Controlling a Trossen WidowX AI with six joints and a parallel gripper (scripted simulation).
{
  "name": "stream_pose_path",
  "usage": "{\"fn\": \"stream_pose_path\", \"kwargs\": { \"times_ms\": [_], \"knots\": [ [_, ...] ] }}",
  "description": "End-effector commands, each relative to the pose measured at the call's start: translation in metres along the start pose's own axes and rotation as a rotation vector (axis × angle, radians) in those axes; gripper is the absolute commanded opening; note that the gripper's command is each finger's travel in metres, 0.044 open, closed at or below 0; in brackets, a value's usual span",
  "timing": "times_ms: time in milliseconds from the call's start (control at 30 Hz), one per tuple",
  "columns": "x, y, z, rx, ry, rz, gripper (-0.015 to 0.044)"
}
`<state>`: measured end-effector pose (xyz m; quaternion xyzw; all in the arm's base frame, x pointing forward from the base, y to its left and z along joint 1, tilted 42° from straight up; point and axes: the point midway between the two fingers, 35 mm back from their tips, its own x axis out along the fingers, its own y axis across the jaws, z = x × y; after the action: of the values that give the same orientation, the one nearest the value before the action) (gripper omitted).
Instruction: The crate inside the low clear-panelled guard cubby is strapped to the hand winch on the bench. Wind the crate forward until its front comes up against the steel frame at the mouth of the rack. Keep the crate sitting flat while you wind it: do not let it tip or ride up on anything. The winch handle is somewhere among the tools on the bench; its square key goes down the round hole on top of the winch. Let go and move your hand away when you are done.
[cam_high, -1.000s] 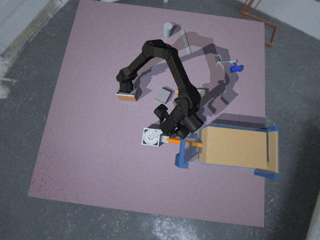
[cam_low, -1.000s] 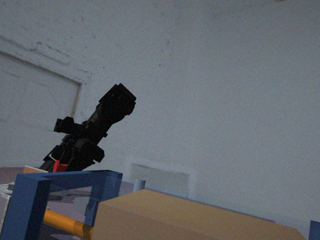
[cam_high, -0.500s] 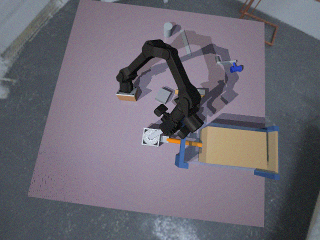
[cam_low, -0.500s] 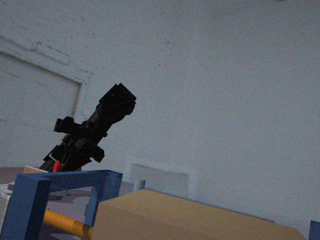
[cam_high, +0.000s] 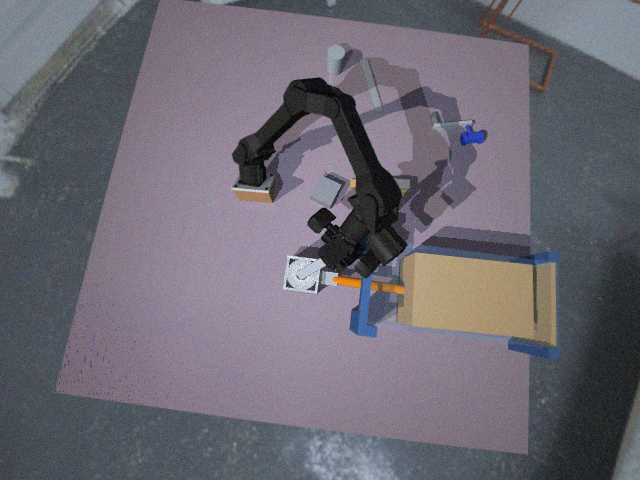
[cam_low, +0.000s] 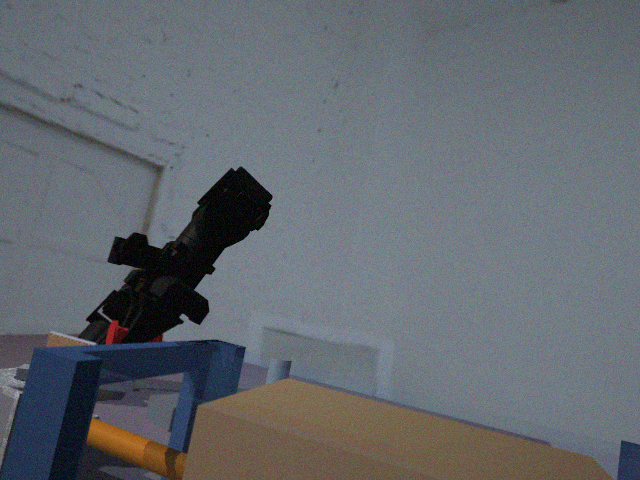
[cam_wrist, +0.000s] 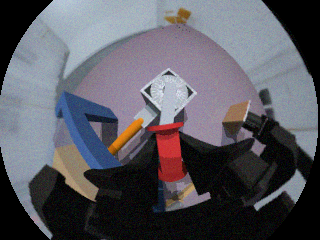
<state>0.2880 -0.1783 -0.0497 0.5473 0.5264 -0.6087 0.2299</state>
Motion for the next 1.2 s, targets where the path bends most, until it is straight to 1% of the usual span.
{"fn": "stream_pose_path", "kwargs": {
  "times_ms": [0, 1167],
  "knots": [
    [0.001, -0.002, -0.002, 0.005, 0.006, -0.002, 0.0000],
    [0.001, -0.047, -0.003, 0.006, 0.006, -0.005, 0.0000]
  ]
}}
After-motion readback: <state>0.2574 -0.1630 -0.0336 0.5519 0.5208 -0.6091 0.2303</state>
